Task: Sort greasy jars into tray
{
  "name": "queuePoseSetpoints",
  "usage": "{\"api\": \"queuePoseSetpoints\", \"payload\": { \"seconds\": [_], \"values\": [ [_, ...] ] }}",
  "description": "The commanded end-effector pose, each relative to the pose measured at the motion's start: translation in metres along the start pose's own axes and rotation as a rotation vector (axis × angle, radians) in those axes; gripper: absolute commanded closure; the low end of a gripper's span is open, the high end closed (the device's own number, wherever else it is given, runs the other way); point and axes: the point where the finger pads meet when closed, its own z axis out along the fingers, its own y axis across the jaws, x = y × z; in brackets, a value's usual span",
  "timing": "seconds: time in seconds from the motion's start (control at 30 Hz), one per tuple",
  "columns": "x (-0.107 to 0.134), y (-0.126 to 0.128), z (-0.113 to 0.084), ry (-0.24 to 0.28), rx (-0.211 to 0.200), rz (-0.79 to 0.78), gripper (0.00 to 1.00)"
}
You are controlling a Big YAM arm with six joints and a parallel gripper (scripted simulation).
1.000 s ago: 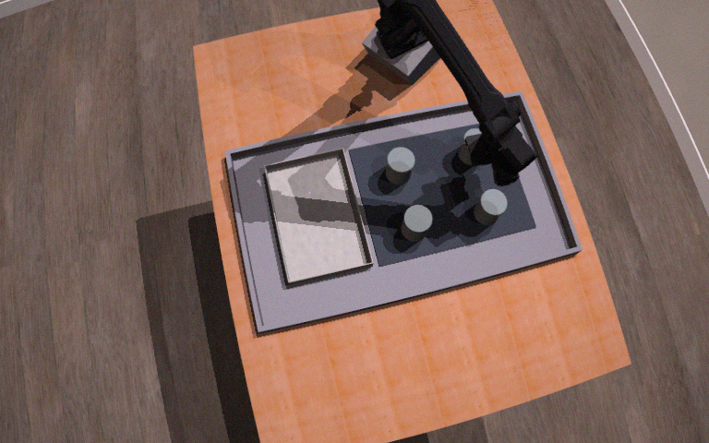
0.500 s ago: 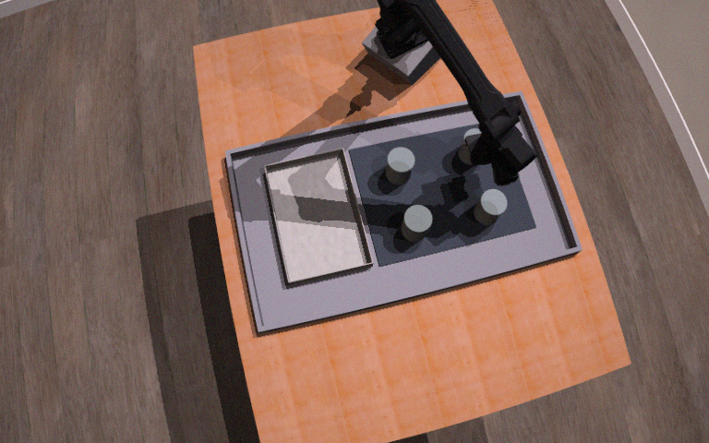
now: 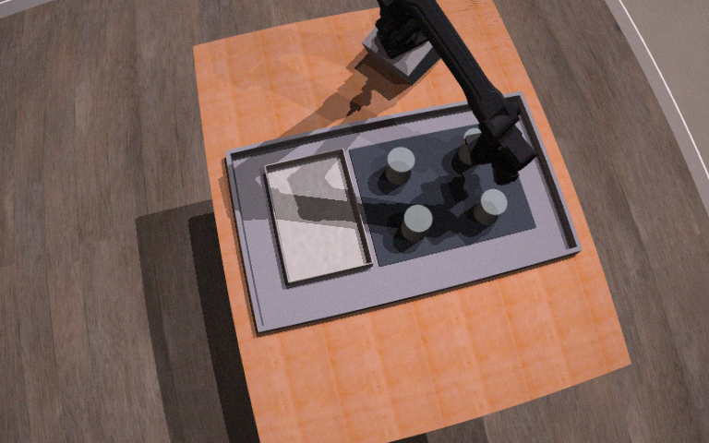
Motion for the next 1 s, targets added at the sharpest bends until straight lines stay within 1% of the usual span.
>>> {"api": "queuePoseSetpoints", "payload": {
  "seconds": [0.0, 0.97],
  "values": [
    [0.0026, 0.0029, -0.0055, -0.015, -0.007, 0.001, 1.00],
    [0.0060, 0.0030, -0.0054, -0.015, -0.007, 0.001, 1.00]
  ]
}}
